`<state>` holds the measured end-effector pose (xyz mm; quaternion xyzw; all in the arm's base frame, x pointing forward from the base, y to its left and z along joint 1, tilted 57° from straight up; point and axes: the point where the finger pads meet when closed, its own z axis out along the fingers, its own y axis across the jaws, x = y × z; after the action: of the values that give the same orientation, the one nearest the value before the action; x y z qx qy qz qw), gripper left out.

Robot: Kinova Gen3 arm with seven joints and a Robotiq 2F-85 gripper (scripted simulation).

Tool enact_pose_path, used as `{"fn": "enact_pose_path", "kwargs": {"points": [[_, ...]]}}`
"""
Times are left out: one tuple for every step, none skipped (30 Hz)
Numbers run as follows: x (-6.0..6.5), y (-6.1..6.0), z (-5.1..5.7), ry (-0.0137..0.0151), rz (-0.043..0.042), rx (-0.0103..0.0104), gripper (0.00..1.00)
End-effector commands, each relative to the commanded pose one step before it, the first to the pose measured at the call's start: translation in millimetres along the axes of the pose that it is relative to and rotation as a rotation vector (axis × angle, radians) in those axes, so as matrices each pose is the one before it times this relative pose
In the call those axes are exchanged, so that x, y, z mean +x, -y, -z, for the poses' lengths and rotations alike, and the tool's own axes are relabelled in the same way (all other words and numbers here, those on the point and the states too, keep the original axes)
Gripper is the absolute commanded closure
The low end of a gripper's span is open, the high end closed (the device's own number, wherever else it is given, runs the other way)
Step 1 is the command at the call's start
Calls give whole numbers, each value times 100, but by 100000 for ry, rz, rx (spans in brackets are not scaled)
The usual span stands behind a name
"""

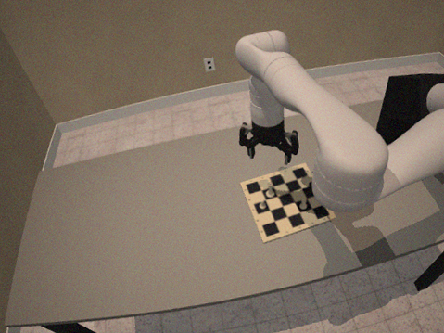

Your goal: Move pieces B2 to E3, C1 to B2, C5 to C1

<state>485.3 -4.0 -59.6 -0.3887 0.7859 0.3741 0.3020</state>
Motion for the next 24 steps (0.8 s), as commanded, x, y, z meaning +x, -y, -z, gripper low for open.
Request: {"fn": "enact_pose_path", "kwargs": {"points": [[3,47,8,33,6317,161,0],[3,1,-38,-1,3249,-4,0],[3,0,-38,-1,3291,-4,0],[3,0,-39,0,3330,-4,0],[3,0,-39,0,3368,-4,0],[3,0,-39,0,3404,-3,0],[3,0,-40,0,3437,-3,0],[2,0,-40,0,3469,-3,0],[2,0,-40,0,3498,-3,0],[2,0,-41,0,3526,-3,0],[0,0,0,0,0,0,0],[0,0,0,0,0,0,0],[2,0,-41,0,3551,-3,0],[2,0,-41,0,3574,-3,0],[2,0,-41,0,3595,-3,0],[1,0,-41,0,3614,-2,0],[1,1,-42,0,3630,-2,0],[1,1,-42,0,3644,-2,0],[1,1,-42,0,3656,-2,0],[1,1,-42,0,3666,-2,0],[1,1,-42,0,3673,-2,0],[0,1,-42,0,3678,-1,0],[0,1,-42,0,3681,-1,0],[0,1,-42,0,3681,-1,0]]}}
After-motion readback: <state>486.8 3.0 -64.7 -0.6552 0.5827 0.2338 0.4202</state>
